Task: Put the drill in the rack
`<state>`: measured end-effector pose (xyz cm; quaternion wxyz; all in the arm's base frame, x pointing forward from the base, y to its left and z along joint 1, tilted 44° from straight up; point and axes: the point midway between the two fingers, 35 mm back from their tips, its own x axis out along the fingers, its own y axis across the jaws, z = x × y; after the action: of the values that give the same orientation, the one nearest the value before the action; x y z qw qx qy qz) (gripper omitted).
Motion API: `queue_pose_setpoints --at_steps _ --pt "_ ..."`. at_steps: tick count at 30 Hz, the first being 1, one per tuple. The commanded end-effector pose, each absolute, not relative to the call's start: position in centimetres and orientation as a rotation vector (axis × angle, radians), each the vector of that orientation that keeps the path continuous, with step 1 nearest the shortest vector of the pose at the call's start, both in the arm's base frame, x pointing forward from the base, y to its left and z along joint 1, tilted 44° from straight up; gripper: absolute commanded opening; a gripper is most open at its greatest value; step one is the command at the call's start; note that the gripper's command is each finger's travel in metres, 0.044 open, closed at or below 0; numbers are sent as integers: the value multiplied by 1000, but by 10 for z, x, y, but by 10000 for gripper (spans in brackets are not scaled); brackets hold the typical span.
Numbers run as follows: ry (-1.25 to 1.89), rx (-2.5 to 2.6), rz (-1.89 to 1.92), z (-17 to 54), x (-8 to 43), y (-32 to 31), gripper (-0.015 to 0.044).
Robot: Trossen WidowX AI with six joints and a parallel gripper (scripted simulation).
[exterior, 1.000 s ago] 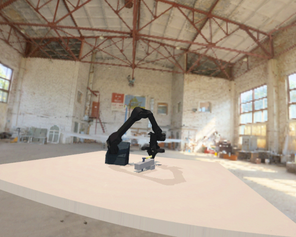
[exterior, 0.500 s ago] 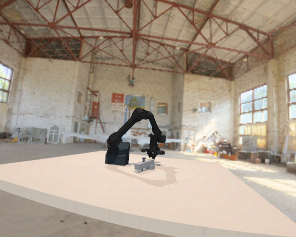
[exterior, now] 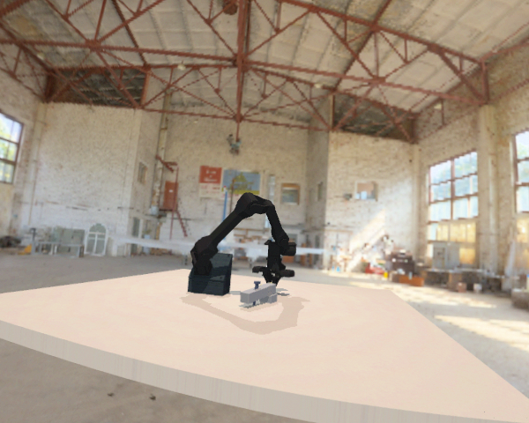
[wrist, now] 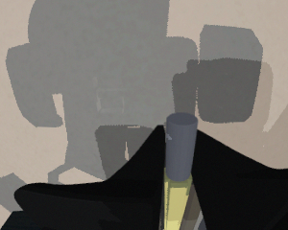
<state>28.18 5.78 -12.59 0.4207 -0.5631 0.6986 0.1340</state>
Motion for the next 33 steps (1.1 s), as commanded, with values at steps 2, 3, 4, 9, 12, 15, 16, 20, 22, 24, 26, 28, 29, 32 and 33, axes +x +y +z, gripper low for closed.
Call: queue_pose_setpoints --at_steps 2,3,4,9,12,15,16,20,22,24,26,28,29,32,33 --pt "1750 -1412 333 -125 282 58 184" --pt "1750 -1412 333 -125 282 58 210" --pt "1750 -1412 333 -125 282 58 236" --pt "1750 -1412 333 -125 282 58 368" --pt "1750 -1412 333 -125 282 58 440" --pt "1759 -1415 334 -116 282 67 440" --pt "1762 -1416 334 -111 282 71 440" --pt "1763 -1416 334 -103 280 79 440" --pt "1763 -1416 334 -98 280 84 440" --pt "1763 -1415 335 -93 281 89 440" --pt "1763 -1415 335 -88 281 94 440" --pt "1763 -1415 335 -84 281 98 440" --pt "1763 -1415 335 -81 281 100 440" --pt "1763 -1415 336 -74 282 107 440" --pt "1763 -1415 336 -72 283 109 440"
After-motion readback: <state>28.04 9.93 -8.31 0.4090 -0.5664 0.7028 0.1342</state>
